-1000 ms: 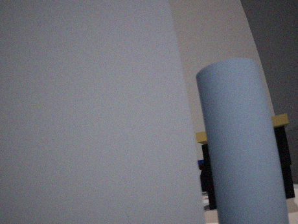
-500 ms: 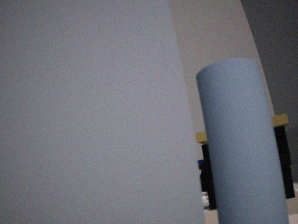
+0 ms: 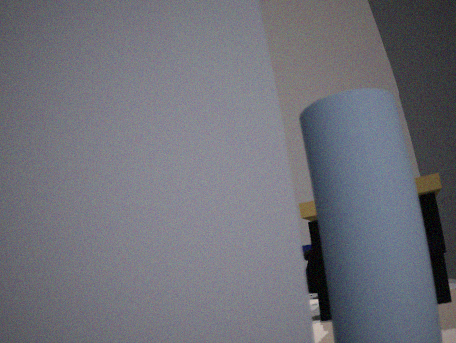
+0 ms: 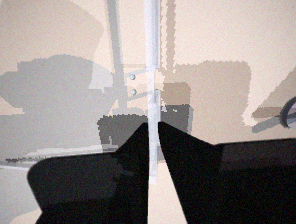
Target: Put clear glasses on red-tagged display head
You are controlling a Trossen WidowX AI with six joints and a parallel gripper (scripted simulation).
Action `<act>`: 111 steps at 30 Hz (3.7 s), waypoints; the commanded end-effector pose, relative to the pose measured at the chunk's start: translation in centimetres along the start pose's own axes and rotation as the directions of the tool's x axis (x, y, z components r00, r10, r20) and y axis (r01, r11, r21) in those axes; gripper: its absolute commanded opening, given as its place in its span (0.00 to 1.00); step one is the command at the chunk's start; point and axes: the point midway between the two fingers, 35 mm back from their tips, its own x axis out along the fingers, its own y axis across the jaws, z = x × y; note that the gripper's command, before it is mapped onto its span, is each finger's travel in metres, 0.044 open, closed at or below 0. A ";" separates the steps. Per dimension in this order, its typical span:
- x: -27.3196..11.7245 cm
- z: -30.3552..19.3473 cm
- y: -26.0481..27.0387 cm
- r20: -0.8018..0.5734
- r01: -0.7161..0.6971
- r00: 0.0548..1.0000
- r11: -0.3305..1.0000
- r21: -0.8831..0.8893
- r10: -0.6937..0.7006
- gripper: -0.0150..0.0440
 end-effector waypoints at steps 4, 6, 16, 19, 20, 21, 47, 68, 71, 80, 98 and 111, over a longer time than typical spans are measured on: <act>-0.1 0.0 0.0 0.002 0.001 1.000 1.000 0.000 -0.001 0.44; -0.1 0.0 0.0 0.002 0.001 1.000 1.000 0.000 -0.001 0.44; -0.4 0.0 0.4 0.000 -0.002 1.000 1.000 -0.001 0.002 0.44; -0.5 0.0 0.7 0.000 -0.003 1.000 1.000 -0.002 0.003 0.44; -0.6 0.0 0.8 -0.001 -0.004 1.000 1.000 -0.002 0.004 0.44; -0.6 0.0 0.8 -0.001 -0.004 1.000 1.000 -0.003 0.004 0.44; -5.2 0.1 0.1 0.002 0.000 1.000 1.000 0.000 0.000 0.59; -5.5 -0.1 0.8 -0.002 -0.007 1.000 1.000 0.013 0.007 0.49; -5.1 -0.1 0.8 -0.002 -0.007 1.000 1.000 0.013 0.007 0.49; -3.6 0.0 0.7 -0.002 -0.007 1.000 1.000 0.013 0.007 0.49; -0.6 -0.1 0.8 -0.003 -0.007 1.000 1.000 0.013 0.007 0.49; 0.4 -0.2 0.8 -0.003 -0.007 1.000 1.000 0.013 0.007 0.49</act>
